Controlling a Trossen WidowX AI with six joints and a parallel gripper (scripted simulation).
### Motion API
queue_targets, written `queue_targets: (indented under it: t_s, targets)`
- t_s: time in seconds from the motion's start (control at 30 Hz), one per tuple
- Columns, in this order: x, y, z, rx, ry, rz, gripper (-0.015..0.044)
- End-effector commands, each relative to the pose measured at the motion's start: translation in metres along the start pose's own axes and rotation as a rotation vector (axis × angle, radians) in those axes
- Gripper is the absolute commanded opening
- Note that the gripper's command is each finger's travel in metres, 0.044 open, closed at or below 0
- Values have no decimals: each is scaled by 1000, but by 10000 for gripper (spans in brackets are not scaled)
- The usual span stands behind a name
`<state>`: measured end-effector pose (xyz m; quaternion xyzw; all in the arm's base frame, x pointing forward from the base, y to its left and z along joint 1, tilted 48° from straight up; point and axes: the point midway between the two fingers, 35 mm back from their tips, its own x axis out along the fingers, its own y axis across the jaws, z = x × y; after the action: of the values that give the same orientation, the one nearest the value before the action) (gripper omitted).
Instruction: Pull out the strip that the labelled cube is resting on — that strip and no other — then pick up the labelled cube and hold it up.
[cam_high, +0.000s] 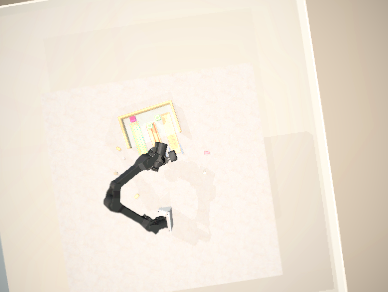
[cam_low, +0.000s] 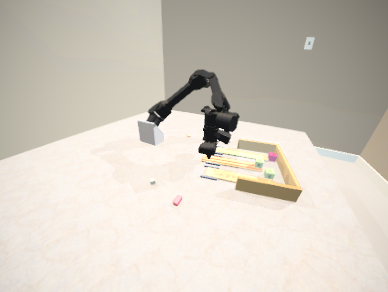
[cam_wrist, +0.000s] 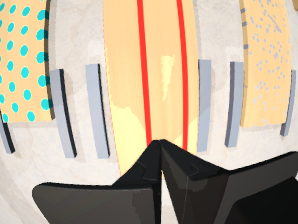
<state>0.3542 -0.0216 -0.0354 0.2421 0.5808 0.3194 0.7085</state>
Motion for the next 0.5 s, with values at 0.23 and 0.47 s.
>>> queue_targets:
  t_s: [0.23, 0.47]
  targets:
    - [6, 1, -23, 7, 24, 4, 0]
    - [6, 1, -34, 8, 25, 4, 0]
